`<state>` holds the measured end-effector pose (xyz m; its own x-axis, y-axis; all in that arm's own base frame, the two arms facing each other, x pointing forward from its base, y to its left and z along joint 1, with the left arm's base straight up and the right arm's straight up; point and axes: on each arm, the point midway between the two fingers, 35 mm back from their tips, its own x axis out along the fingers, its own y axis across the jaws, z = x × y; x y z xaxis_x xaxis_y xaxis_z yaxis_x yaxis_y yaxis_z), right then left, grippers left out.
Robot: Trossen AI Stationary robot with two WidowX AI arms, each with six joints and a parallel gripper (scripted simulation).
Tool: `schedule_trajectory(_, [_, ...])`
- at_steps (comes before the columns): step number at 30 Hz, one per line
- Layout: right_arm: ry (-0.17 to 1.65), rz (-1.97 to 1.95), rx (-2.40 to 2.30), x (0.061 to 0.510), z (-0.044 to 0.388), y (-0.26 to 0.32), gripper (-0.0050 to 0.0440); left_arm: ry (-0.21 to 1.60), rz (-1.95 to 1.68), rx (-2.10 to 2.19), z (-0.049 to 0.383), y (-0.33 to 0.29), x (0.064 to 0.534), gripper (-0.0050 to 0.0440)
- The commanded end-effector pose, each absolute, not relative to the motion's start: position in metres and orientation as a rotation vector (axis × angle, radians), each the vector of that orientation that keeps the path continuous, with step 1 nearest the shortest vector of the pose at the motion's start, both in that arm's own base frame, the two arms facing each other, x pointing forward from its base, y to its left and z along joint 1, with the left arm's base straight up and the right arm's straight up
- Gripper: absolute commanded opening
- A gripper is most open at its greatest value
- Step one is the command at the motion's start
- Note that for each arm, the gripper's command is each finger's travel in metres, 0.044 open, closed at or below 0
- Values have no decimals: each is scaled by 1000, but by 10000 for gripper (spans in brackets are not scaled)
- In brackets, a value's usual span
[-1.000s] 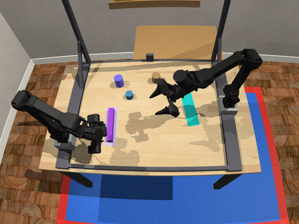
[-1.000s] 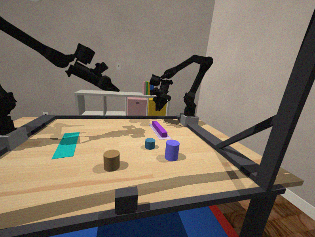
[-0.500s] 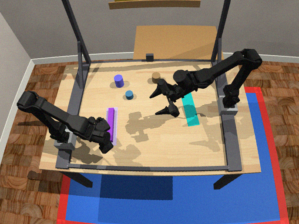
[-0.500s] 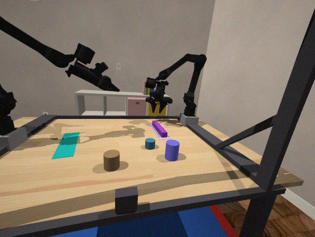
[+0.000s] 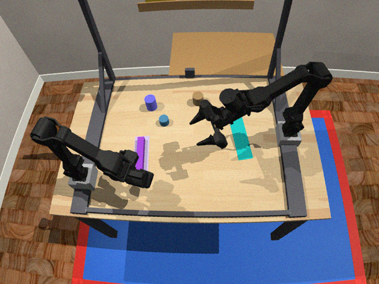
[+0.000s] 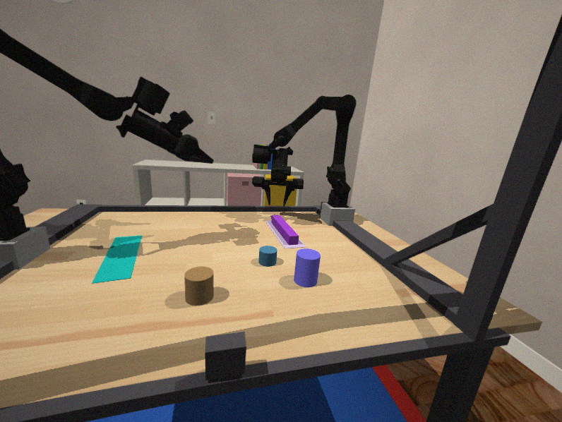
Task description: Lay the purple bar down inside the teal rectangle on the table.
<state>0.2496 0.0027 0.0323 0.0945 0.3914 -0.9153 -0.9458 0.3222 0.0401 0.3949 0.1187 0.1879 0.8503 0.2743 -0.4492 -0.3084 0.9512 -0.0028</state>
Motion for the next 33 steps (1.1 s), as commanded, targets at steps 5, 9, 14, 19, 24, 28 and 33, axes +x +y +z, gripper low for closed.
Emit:
schedule_trajectory(5, [842,1319,-892,265,31,6,248,428,310,-69,201,120,396,440])
schedule_trajectory(9, [817,1360,-903,264,27,8,248,428,310,-69,201,120,396,440])
schedule_trajectory(14, [797,1443,-867,258,11,16,248,428,310,-69,201,120,396,440])
schedule_trajectory(19, [785,1476,-855,251,1,21,248,428,310,-69,201,120,396,440])
schedule_trajectory(24, [789,1475,-850,251,-9,27,231,428,310,-69,201,120,396,440])
schedule_trajectory(28, [789,1475,-850,250,-24,35,209,428,310,-69,201,120,396,440])
schedule_trajectory(33, [783,1470,-857,256,-29,39,184,428,310,-69,201,120,396,440])
